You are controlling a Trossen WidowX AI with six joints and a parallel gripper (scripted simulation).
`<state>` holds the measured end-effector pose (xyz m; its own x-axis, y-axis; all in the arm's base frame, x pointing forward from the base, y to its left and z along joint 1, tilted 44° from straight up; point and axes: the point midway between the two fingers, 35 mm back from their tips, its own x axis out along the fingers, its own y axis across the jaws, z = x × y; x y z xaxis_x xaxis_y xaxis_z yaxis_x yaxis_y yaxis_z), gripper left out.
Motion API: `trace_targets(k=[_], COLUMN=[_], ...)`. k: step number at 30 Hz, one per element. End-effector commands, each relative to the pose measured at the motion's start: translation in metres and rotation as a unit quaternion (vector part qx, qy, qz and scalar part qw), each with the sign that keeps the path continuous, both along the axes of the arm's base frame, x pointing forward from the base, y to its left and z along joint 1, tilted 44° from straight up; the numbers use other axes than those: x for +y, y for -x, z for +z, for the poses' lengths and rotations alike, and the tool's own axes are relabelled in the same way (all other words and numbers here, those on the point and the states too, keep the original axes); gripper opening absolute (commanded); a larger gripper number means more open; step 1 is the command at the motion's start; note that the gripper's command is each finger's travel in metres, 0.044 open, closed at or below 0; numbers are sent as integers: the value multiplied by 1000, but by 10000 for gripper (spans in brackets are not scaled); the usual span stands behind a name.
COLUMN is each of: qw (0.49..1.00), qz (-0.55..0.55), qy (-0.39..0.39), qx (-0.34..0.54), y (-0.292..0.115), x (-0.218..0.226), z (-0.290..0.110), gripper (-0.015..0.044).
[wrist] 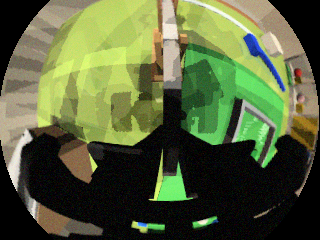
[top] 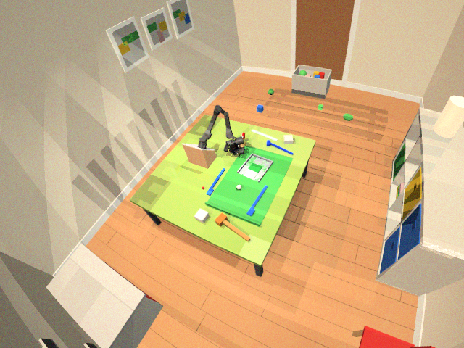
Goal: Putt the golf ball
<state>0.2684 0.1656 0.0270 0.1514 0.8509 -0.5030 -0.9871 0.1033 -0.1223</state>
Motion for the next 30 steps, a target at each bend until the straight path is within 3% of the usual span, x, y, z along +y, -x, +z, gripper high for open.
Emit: trace_targets(k=[1,26,30], qw=[1000,1000,1000], qz=[0,0,-3], qy=[1,3,8], qx=[-1,0,6], y=[0,14,13], x=[-1,-67,-68], z=[1,69,63], gripper=[0,0,0])
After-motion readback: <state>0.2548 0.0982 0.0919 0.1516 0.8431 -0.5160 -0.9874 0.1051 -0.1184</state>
